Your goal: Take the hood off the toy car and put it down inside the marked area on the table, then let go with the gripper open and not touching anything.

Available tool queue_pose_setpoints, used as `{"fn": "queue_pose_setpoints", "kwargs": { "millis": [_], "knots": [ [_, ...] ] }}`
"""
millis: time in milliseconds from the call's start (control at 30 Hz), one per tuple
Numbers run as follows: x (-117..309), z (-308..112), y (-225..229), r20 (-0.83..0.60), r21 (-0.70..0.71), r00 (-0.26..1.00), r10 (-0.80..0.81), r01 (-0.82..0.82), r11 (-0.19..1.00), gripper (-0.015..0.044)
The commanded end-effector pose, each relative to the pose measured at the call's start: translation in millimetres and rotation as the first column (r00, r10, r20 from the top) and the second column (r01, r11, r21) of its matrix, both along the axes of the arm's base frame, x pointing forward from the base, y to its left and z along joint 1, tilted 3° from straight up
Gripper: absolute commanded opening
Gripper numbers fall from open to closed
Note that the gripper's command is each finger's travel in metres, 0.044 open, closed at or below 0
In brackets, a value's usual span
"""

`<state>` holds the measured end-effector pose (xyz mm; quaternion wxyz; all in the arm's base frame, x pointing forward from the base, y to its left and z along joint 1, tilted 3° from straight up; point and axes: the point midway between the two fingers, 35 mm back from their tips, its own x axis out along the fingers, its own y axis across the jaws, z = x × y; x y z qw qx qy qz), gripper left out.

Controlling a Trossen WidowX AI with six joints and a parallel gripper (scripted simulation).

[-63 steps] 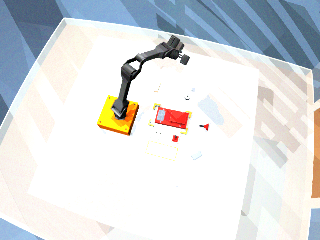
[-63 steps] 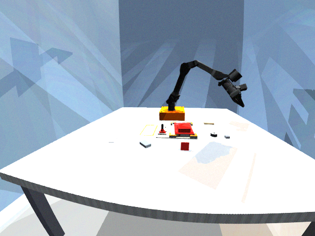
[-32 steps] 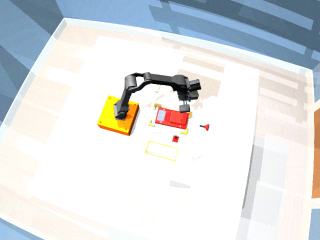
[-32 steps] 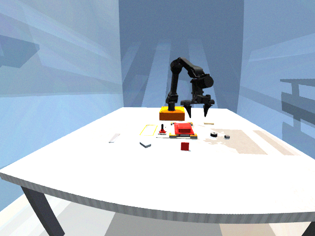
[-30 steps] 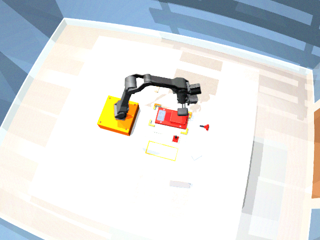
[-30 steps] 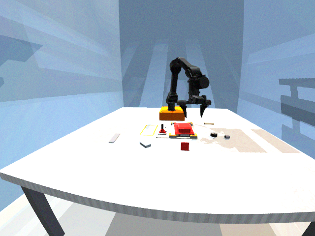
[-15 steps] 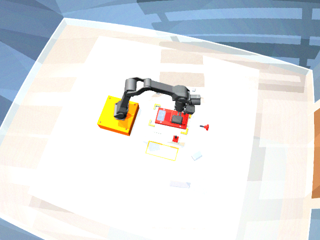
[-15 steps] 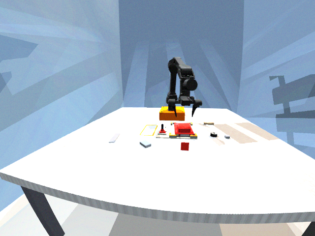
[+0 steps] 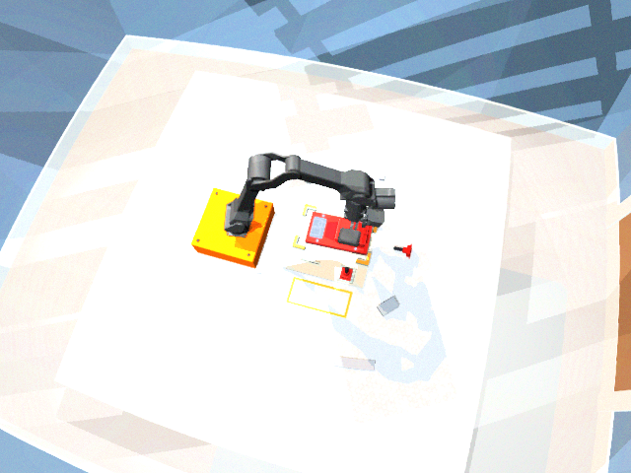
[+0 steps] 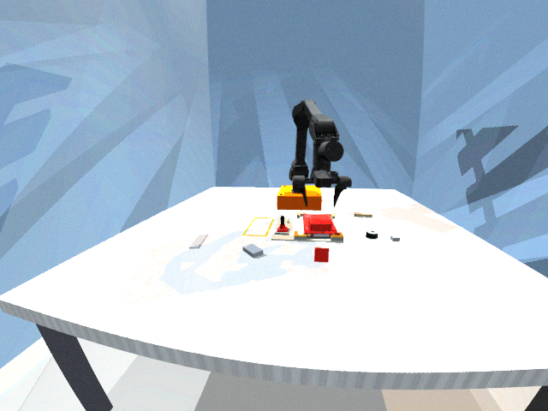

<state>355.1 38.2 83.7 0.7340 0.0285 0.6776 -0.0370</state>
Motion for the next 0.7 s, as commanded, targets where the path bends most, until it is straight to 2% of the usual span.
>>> {"fn": "queue_pose_setpoints", "kwargs": {
  "millis": [0, 667],
  "knots": [
    [0.4, -2.5, 0.4, 0.001, 0.004, 1.0, -0.004, 0.003, 1.0, 0.044],
    [2.0, -15.0, 0.6, 0.001, 0.004, 1.0, -0.004, 0.003, 1.0, 0.044]
  ]
}}
